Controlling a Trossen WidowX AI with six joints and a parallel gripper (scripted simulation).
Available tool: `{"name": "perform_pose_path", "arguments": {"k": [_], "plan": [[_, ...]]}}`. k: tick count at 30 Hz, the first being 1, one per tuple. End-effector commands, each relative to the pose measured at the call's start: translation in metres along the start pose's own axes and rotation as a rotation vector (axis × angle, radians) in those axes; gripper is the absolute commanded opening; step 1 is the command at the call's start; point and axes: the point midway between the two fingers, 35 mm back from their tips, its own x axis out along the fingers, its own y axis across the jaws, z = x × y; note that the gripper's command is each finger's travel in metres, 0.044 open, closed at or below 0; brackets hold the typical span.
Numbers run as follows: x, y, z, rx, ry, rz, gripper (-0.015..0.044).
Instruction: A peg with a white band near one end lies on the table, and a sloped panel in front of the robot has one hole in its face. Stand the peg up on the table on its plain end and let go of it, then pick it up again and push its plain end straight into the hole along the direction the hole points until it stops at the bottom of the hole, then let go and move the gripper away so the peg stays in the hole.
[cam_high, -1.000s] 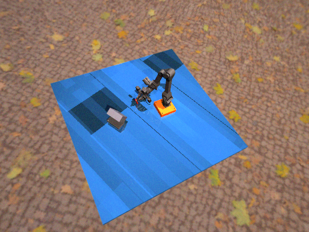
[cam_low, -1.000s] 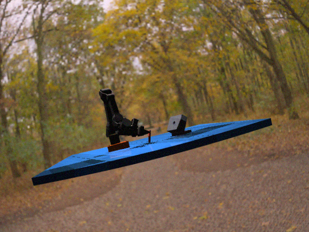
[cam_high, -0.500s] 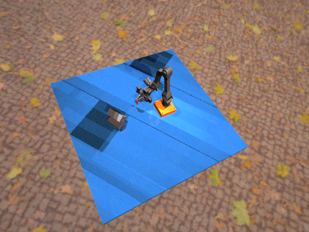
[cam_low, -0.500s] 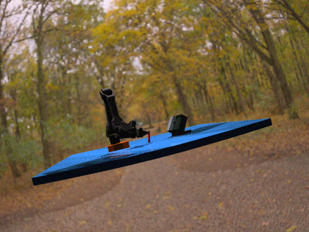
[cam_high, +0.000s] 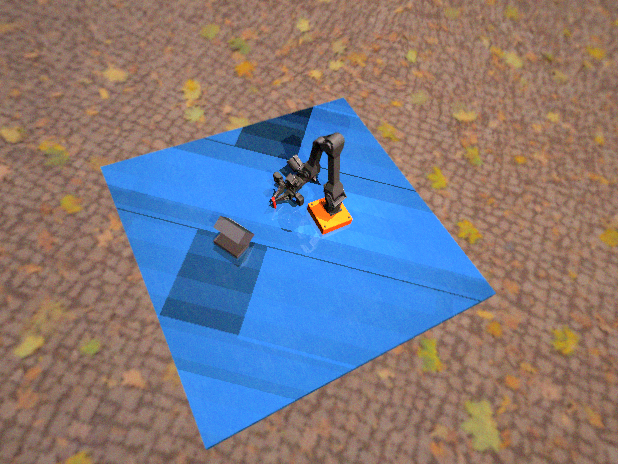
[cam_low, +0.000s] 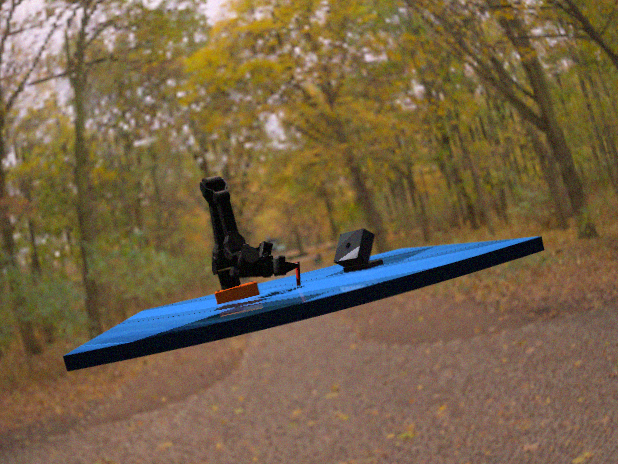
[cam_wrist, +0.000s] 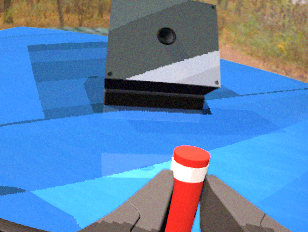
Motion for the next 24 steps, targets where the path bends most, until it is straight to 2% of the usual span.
{"name": "perform_pose_path", "arguments": {"k": [1,24], "plan": [[0.0003,0.0001,-0.0019,0.001,0.000,0.000,0.0051],[-0.0023,-0.0018,-0.0037,-0.014,-0.003,-0.002,0.0051]]}}
